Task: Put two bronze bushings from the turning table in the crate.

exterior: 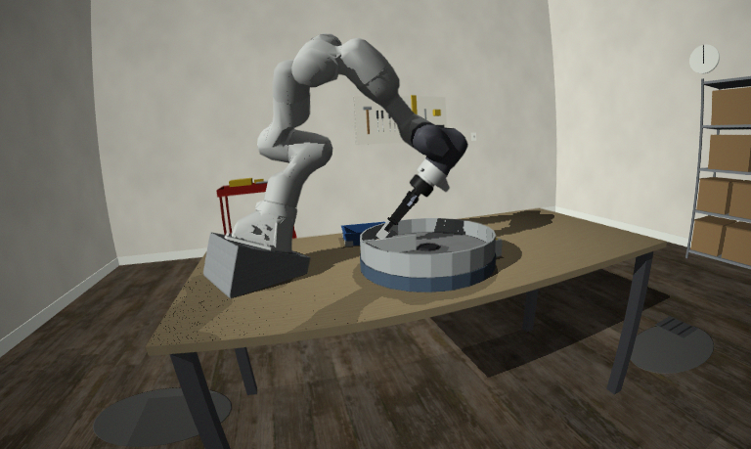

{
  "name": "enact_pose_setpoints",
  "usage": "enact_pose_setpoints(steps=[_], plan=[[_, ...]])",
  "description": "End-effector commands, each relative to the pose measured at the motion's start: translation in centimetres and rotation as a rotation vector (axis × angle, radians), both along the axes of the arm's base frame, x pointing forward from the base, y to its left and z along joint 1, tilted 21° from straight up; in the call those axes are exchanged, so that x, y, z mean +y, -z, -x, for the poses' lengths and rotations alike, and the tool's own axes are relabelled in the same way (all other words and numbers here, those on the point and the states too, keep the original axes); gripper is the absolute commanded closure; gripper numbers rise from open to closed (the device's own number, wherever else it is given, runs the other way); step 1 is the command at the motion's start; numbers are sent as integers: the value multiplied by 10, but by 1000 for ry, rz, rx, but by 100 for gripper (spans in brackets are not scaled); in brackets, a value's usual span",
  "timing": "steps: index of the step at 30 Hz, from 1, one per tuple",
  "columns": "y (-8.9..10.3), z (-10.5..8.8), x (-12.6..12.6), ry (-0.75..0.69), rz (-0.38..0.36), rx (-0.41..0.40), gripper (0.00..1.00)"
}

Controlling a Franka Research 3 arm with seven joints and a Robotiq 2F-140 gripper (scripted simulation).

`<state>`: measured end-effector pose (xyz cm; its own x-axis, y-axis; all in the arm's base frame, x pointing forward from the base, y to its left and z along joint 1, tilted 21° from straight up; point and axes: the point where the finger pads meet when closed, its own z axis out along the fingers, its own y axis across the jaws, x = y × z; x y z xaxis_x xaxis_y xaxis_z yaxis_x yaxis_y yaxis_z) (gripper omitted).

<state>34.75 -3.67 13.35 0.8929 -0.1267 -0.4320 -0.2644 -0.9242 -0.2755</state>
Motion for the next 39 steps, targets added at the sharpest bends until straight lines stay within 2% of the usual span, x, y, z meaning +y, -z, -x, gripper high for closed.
enact_pose_setpoints(steps=[1, 4, 13, 17, 23, 28, 36, 39], plan=[[-6, -11, 16, 16, 3, -4, 100], [-10, -17, 27, 16, 3, -4, 100], [-13, -22, 32, 16, 3, -4, 100], [-21, -37, 46, 16, 3, -4, 100], [-22, -40, 48, 16, 3, -4, 100], [-30, -57, 59, 16, 3, -4, 100], [-32, -61, 61, 16, 3, -4, 100], [-37, -73, 66, 16, 3, -4, 100]])
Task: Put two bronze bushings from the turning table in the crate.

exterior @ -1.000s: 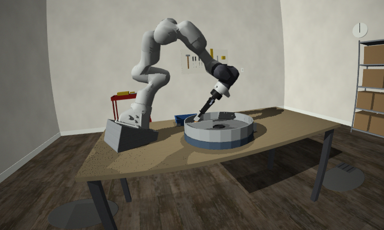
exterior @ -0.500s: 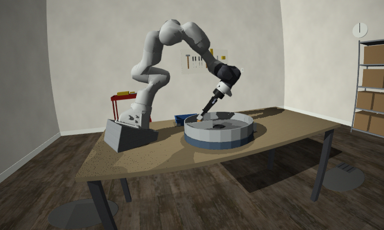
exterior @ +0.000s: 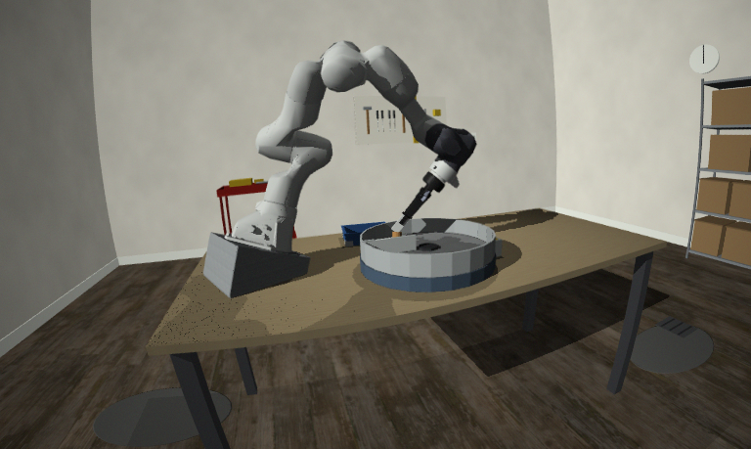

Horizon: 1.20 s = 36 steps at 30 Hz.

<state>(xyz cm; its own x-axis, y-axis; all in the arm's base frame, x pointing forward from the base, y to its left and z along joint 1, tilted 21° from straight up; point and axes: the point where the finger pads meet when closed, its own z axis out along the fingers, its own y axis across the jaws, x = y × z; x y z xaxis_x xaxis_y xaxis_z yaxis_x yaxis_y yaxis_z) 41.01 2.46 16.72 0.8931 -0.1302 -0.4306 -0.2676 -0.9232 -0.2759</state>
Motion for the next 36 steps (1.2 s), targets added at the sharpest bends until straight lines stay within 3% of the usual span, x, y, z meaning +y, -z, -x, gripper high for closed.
enact_pose_setpoints(steps=[1, 10, 15, 21, 28, 36], plan=[[-5, -15, 6, 12, 3, -2, 100], [-7, -22, 8, 12, 3, -2, 100], [-16, -44, 12, 12, 3, -2, 100], [-17, -48, 12, 12, 3, -2, 100], [-25, -72, 12, 12, 3, -2, 100], [-28, -84, 9, 12, 3, -2, 100]])
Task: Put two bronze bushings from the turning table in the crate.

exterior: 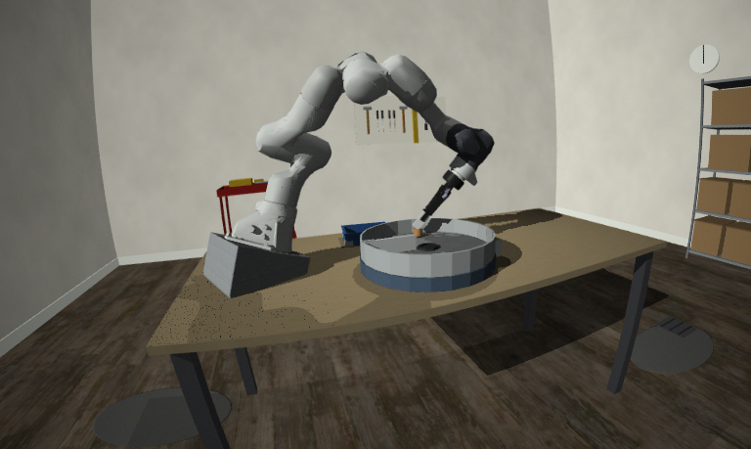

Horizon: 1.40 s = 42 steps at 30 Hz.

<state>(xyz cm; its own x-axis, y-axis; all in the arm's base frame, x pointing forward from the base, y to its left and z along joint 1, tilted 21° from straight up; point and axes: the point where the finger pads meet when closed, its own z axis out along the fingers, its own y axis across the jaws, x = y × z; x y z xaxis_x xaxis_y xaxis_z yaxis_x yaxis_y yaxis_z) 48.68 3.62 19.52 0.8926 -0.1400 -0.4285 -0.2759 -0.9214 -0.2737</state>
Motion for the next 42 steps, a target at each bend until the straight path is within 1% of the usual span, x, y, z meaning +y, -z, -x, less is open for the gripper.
enact_pose_setpoints(steps=[1, 4, 11, 15, 17, 20, 21, 35, 37, 38, 40, 42], plan=[[-2, -13, -4, 2, 0, 0, 100], [-4, -23, -6, 2, 0, 0, 100], [-5, -25, -8, 2, 0, 0, 100], [-8, -42, -17, 2, 0, 0, 100], [-9, -47, -19, 2, 0, 0, 100], [-9, -47, -19, 2, 0, 0, 100], [-9, -47, -19, 2, 0, 0, 94], [-10, -47, -19, 2, 0, 0, 94], [-15, -45, -21, 2, 0, 0, 94], [-21, -43, -22, 2, 0, 0, 94], [-21, -43, -22, 2, 0, 0, 94], [-37, -38, -25, 2, 0, 0, 94]])
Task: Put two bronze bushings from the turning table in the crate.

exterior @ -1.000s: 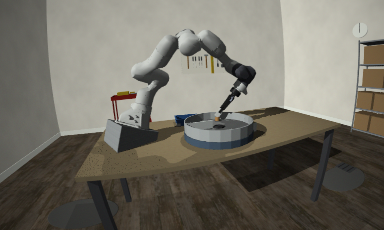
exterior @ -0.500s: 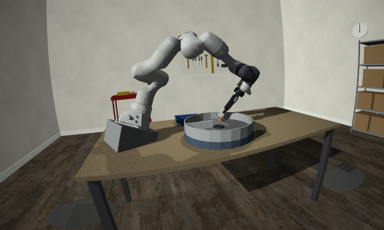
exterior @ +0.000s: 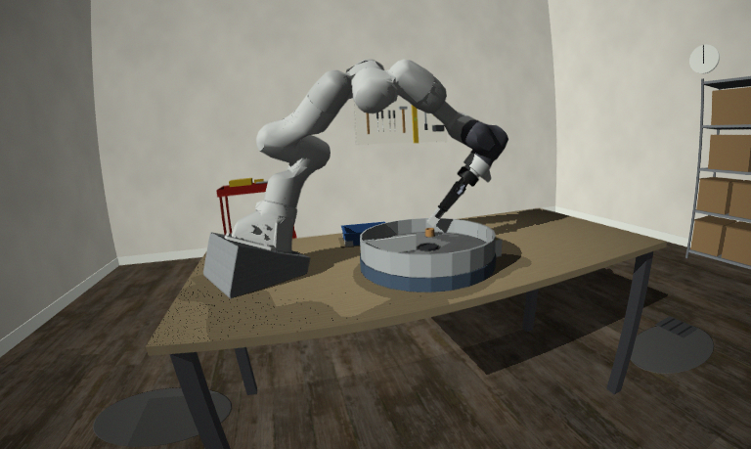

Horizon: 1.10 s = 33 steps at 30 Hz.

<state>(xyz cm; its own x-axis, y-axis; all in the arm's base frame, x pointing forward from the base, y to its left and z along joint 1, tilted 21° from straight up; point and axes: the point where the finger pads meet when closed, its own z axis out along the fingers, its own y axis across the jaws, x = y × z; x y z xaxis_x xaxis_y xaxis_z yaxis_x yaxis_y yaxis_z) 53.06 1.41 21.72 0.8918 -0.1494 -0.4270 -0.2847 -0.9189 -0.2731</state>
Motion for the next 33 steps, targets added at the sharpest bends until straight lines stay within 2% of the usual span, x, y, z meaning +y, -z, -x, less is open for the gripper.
enact_pose_setpoints(steps=[1, 4, 7, 8, 20, 33], plan=[[-24, 9, -5, -8, -2, 1, 94], [-41, 14, -9, -8, -2, 1, 94], [-43, 15, -9, -8, -2, 1, 94], [-43, 15, -9, -8, -2, 1, 68], [-42, 19, -9, -26, 4, -25, 68], [-34, 41, -10, -118, 30, -156, 68]])
